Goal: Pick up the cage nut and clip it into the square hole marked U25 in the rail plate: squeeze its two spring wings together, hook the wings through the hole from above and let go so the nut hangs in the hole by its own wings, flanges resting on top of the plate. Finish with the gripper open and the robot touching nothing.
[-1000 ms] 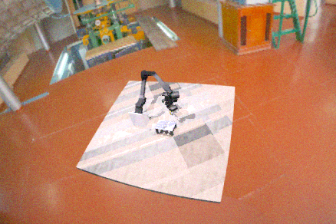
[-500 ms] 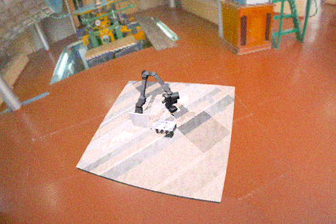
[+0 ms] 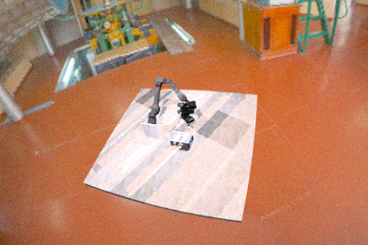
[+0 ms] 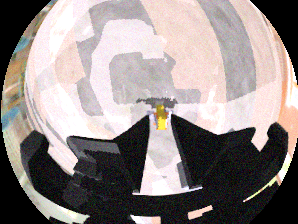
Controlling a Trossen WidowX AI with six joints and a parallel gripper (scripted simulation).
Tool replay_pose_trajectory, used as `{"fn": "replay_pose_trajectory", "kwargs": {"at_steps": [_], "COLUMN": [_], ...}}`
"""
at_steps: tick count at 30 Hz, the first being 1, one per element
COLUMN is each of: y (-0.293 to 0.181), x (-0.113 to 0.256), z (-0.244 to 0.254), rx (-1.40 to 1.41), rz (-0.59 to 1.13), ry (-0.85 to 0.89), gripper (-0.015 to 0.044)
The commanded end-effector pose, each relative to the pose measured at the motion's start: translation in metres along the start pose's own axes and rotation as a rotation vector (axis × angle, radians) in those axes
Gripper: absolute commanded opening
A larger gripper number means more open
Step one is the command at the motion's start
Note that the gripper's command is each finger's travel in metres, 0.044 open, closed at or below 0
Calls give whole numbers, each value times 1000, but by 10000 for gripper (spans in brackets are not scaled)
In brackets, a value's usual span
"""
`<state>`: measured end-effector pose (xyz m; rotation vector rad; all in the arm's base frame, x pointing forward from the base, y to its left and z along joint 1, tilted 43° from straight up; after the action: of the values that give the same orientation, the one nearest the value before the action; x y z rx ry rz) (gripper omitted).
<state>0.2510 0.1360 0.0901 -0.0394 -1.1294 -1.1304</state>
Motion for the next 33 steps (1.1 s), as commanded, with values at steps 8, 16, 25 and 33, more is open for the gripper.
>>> {"fn": "replay_pose_trajectory", "kwargs": {"at_steps": [8, 16, 25, 33], "y": [-1, -1, 0, 0], "x": [0, -1, 0, 0], "z": [-1, -1, -1, -1], "rx": [-6, -6, -3, -3], "rz": [1, 1, 0, 0], "ry": [-4, -4, 0, 0], "gripper": [120, 120, 67, 29]}}
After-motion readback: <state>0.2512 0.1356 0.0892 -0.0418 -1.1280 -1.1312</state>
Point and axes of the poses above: the point midway between the two fingers, 35 mm back from their tips, its own x axis back along the fingers, its own z axis across the jaws, y = z × x, the point moved 3 cm from there along x, back along the fingers, and after that the axes turned 9 degrees about -x, right-handed, at the moved point
